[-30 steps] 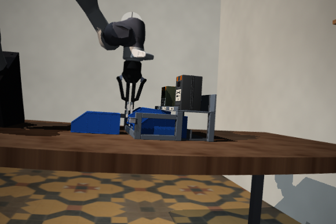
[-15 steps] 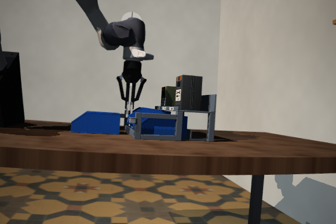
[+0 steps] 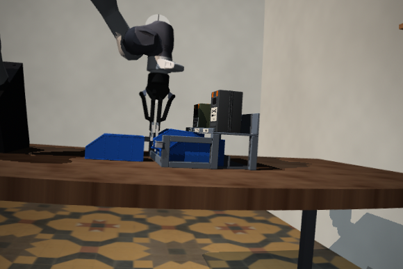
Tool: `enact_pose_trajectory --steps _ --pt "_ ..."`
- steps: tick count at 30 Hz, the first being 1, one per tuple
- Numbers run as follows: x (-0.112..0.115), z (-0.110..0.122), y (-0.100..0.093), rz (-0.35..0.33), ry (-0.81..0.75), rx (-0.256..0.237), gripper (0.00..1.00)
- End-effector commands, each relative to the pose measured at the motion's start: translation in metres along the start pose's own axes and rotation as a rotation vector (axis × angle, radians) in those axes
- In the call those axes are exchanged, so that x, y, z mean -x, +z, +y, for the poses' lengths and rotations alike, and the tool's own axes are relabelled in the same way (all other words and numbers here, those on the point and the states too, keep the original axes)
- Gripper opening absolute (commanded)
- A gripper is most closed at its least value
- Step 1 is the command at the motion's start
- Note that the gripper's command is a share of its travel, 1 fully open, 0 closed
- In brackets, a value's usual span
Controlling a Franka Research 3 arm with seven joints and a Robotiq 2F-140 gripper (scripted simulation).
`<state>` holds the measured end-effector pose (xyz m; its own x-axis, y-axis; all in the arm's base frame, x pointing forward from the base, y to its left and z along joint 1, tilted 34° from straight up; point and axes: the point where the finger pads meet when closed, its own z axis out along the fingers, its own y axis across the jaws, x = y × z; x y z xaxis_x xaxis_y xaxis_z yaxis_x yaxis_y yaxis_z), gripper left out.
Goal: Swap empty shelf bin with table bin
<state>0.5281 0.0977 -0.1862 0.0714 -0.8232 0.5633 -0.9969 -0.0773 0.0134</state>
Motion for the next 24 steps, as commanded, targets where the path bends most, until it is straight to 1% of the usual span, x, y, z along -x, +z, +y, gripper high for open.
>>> enact_pose_trajectory --steps 1,10,21,24 --pt "0.002 -0.002 -0.005 -0.005 0.000 -0.011 0.00" --pt "0.002 0.005 -0.005 -0.005 0.000 -0.011 0.00" --pt "0.002 0.025 -0.005 -0.005 0.000 -0.011 0.00" --pt "0.002 0.027 -0.005 -0.005 0.000 -0.011 0.00"
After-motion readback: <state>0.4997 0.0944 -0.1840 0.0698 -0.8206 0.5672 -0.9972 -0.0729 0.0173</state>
